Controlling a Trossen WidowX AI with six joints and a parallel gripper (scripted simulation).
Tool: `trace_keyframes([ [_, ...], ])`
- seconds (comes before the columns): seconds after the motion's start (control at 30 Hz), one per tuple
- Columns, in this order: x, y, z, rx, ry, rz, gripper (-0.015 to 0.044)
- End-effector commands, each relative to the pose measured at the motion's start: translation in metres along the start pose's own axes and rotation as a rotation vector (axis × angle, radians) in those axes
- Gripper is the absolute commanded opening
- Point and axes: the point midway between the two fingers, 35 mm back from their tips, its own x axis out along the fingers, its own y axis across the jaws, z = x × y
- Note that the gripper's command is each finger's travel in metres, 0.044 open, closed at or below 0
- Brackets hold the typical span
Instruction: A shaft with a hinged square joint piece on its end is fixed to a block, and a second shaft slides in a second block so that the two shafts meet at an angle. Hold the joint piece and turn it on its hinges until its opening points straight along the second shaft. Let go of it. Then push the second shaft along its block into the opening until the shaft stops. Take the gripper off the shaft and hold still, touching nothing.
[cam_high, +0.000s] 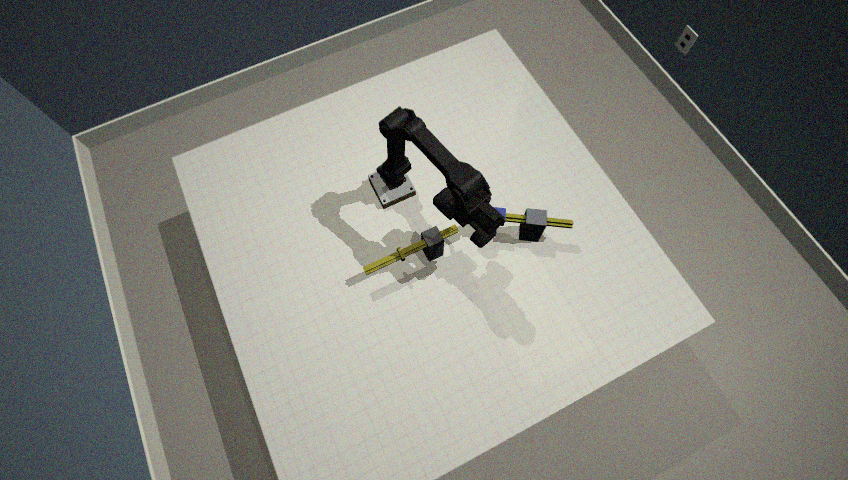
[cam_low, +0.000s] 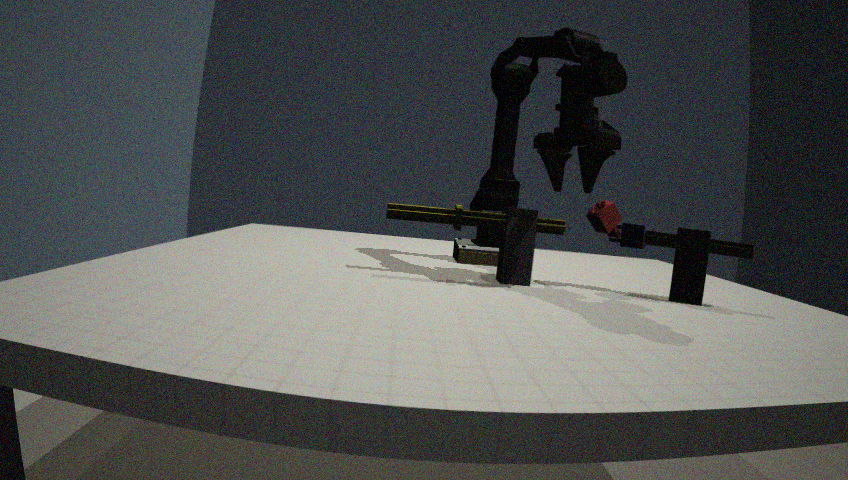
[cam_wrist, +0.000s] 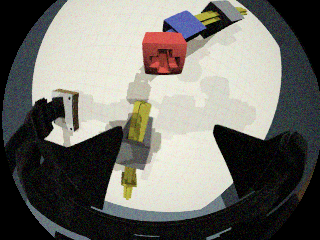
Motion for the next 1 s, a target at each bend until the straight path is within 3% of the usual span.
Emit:
trace_keyframes([
  [0.0,0.016,0.002,-0.001,-0.004,0.003,0.007,0.044],
  [0.33,0.036,0.004,0.002,-0.001,0.002,0.008,0.044],
  [0.97,0.037,0.005,0.069,-0.001,-0.003,0.008,0.044],
])
